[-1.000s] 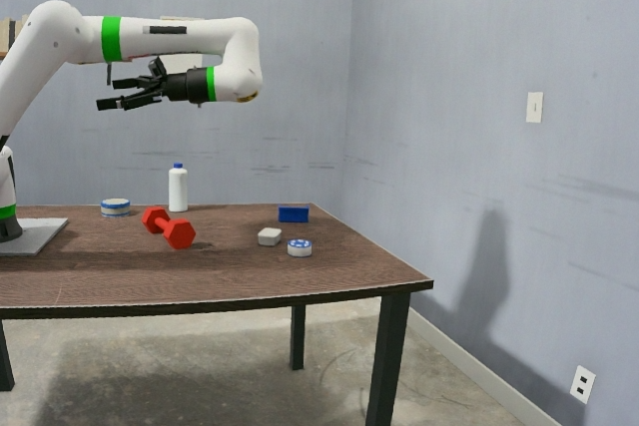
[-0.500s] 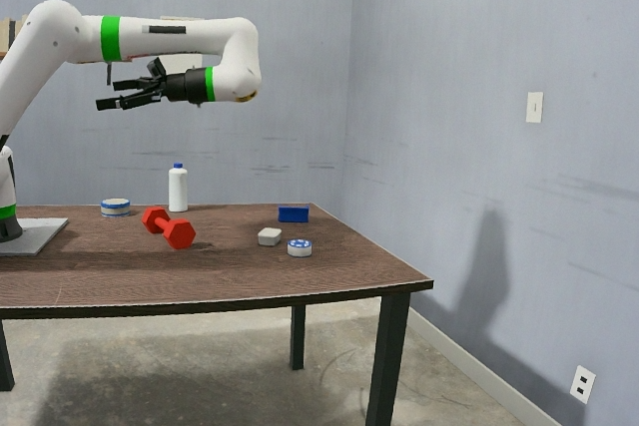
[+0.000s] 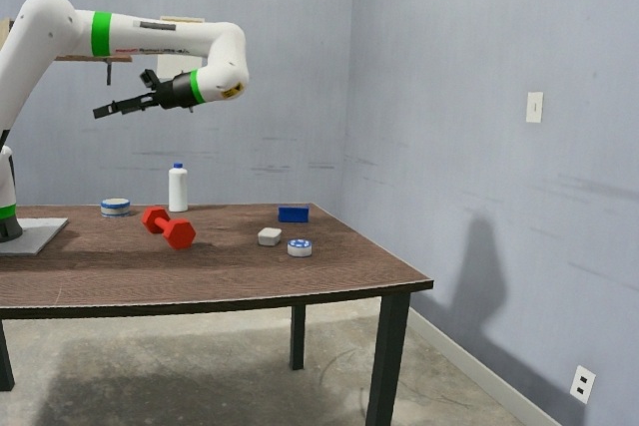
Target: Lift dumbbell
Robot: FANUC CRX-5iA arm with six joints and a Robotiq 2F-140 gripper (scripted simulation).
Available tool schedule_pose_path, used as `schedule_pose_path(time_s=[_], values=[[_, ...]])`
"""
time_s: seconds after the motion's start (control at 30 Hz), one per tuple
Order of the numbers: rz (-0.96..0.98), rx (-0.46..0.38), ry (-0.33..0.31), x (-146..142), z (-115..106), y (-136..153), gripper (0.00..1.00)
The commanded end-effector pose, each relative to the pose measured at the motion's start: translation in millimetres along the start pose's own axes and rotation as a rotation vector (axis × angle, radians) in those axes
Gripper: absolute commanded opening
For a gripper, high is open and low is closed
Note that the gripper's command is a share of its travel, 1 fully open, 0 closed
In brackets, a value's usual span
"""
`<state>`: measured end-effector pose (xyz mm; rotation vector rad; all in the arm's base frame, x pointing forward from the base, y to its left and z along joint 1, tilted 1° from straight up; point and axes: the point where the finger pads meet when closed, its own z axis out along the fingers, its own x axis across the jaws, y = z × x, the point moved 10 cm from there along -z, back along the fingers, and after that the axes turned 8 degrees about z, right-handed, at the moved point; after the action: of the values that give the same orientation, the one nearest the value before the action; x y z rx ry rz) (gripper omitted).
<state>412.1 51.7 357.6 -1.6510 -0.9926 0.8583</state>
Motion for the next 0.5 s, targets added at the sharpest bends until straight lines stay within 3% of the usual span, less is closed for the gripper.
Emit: schedule_pose_path(time_s=[0.0,0.3,0.37,0.4,0.47], values=[[0.124,-0.088,0.071,12,15,11,1.00],[0.314,-0.245,0.176,22,26,41,1.00],[0.314,-0.245,0.176,22,26,41,1.00],[0.371,-0.302,0.210,23,27,52,1.00],[0.401,-0.335,0.228,23,27,59,1.00]])
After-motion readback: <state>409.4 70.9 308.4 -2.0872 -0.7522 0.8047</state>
